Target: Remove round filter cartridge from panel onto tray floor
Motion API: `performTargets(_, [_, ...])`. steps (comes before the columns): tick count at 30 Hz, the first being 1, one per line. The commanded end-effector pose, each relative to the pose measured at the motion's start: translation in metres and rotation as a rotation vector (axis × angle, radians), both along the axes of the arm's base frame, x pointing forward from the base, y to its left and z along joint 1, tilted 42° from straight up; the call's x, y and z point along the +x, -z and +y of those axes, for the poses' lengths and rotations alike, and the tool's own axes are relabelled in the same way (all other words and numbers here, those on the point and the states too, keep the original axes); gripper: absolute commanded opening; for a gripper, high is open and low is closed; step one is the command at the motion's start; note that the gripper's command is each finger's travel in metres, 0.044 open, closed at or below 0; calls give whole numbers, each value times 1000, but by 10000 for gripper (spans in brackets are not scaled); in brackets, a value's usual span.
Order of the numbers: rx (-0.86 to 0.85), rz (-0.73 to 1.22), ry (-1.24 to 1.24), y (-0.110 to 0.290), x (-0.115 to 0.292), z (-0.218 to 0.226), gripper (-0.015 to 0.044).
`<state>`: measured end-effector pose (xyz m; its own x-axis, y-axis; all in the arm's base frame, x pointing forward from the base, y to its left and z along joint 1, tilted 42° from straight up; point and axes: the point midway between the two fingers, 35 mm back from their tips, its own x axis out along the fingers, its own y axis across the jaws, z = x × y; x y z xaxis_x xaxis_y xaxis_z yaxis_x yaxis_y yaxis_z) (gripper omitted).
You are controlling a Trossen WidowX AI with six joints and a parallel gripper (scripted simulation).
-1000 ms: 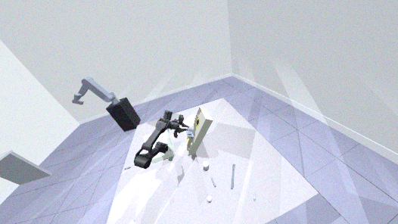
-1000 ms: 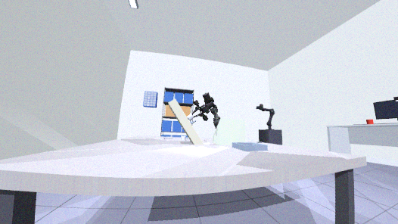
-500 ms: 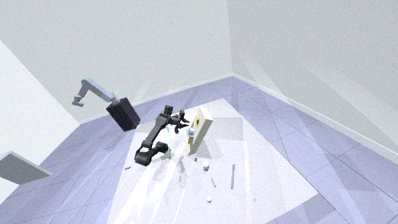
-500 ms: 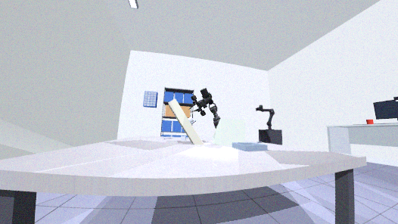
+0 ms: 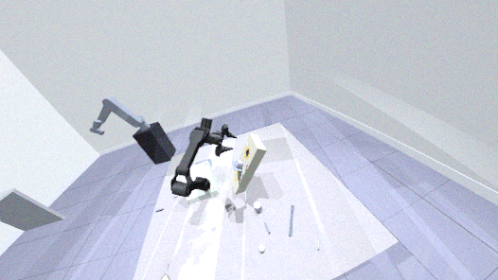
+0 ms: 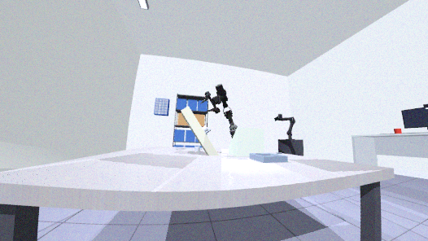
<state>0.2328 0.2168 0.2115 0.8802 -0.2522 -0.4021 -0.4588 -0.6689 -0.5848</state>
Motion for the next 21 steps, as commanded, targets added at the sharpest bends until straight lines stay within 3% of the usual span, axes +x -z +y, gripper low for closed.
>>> performTargets(1, [1, 0, 11, -6, -2, 6, 404])
performTargets(5, [229, -20, 164, 12, -3, -6, 305])
performTargets(16, [923, -203, 776, 65, -13, -52, 305])
performTargets(21, [1146, -340, 1037, 83, -21, -73, 305])
